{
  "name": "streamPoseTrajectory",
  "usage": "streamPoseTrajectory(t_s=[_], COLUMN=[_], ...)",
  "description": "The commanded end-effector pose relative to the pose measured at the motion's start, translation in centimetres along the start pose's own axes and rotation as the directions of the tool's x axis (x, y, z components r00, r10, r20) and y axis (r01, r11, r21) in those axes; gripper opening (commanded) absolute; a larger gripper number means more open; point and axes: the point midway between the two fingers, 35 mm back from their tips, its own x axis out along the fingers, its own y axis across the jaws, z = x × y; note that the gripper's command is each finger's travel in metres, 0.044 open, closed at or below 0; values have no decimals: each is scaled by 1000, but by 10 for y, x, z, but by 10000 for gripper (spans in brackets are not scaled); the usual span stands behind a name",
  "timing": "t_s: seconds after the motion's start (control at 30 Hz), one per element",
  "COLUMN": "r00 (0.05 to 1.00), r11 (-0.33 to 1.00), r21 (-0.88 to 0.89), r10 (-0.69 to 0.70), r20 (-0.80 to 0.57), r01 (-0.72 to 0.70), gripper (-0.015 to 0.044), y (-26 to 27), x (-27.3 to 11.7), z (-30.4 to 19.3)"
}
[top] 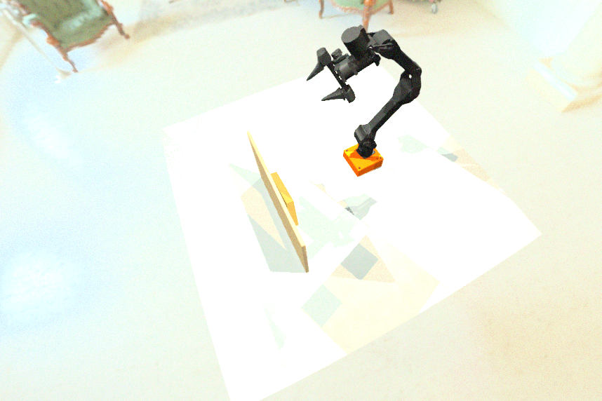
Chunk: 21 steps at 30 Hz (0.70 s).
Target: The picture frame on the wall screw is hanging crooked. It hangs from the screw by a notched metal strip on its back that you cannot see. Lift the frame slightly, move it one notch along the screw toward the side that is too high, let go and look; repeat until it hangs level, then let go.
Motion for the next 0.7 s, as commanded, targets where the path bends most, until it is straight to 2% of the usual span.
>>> streamPoseTrajectory(t_s=[0.0,0.13,0.17,0.4,0.67], r00=[1000,996,994,958,895], r11=[1000,994,990,949,903], r21=[-4,-82,-101,-180,-170], r10=[3,74,94,226,334], r20=[-2,-46,-61,-176,-297], r01=[-3,-77,-100,-257,-393], gripper=[374,269,260,260,260], y=[0,1,-1,-30,-100], x=[2,30,38,79,93], z=[-1,-16,-22,-65,-101])
